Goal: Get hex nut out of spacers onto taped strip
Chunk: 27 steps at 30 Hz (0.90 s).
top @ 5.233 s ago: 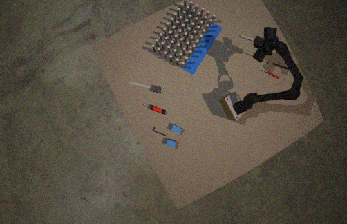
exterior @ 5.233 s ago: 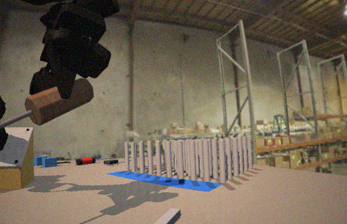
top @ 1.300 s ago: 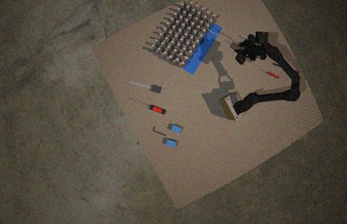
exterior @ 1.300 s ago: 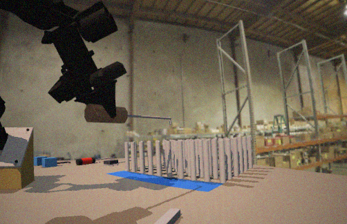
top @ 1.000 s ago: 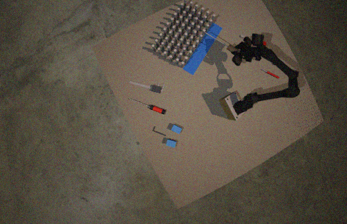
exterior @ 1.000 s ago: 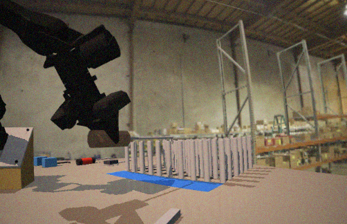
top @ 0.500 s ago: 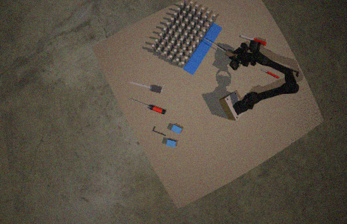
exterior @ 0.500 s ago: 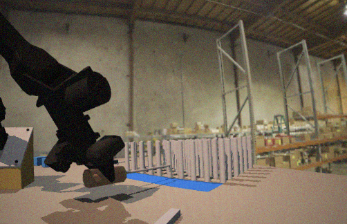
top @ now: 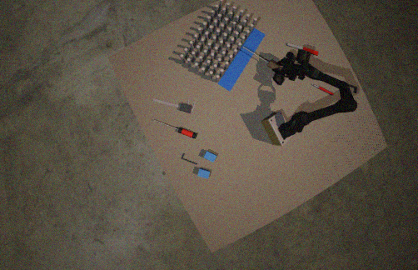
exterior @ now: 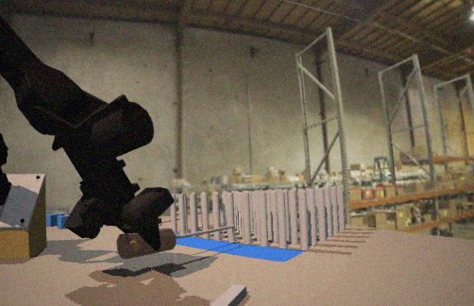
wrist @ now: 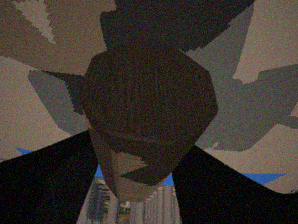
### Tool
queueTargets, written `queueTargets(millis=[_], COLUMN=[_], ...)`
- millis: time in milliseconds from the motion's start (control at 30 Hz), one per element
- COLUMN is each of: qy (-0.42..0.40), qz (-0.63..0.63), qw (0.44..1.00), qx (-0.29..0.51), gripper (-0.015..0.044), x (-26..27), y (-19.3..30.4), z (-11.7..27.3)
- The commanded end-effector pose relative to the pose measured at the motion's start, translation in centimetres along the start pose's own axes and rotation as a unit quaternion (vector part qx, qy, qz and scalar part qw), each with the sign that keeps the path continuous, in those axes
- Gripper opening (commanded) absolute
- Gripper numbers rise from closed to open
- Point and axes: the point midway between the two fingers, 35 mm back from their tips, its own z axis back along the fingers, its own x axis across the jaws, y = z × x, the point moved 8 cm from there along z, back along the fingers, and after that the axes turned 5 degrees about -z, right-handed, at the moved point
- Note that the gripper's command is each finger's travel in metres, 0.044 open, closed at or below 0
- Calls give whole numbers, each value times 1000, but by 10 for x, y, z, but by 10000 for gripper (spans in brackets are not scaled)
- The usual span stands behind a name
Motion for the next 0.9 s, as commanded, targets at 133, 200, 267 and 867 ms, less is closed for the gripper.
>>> queueTargets(millis=[133, 200, 267, 867], qy=[0, 0, 0, 0], qz=[-1, -1, -1, -2], qw=[1000, 1000, 1000, 1000], qx=[3, 3, 3, 3], gripper=[0, 0, 0, 0], x=[0, 0, 0, 0], y=[5, 6, 7, 17], z=[-4, -5, -6, -13])
